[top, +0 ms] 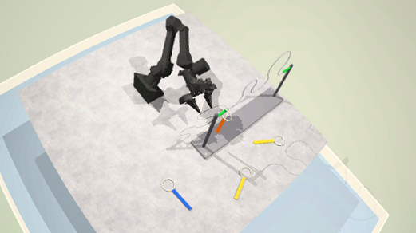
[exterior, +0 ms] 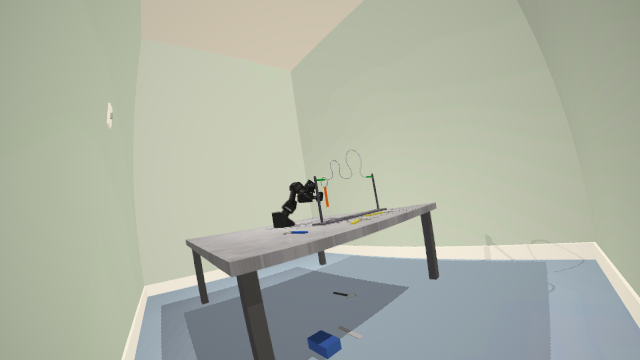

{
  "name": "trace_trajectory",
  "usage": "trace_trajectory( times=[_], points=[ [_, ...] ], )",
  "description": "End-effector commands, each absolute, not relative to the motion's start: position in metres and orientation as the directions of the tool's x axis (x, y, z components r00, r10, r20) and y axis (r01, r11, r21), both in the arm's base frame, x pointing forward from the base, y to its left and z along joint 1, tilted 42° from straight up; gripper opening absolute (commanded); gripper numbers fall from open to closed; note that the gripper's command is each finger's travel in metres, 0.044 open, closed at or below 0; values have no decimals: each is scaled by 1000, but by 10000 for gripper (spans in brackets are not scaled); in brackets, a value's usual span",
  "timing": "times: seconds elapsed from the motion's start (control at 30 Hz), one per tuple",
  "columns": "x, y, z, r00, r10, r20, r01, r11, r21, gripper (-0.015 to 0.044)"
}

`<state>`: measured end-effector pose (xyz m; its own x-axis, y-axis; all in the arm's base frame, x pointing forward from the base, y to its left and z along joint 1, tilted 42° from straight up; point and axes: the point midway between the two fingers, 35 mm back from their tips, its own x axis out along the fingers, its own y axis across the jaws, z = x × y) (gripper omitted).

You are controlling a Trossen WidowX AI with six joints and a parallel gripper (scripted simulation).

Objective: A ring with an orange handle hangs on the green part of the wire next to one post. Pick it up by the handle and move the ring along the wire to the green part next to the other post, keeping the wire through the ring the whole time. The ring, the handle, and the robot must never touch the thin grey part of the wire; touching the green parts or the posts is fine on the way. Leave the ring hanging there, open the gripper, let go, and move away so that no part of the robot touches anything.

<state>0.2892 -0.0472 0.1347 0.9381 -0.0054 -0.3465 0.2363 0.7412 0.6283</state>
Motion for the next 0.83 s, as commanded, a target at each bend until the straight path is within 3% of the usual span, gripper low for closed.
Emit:
trace_trajectory(
  times=[0.0,0.8],
  points=[
    [268,-45,135,935,-1,-354,239,742,626,423],
    [268,-45,136,935,-1,-355,239,742,626,440]
  ],
)
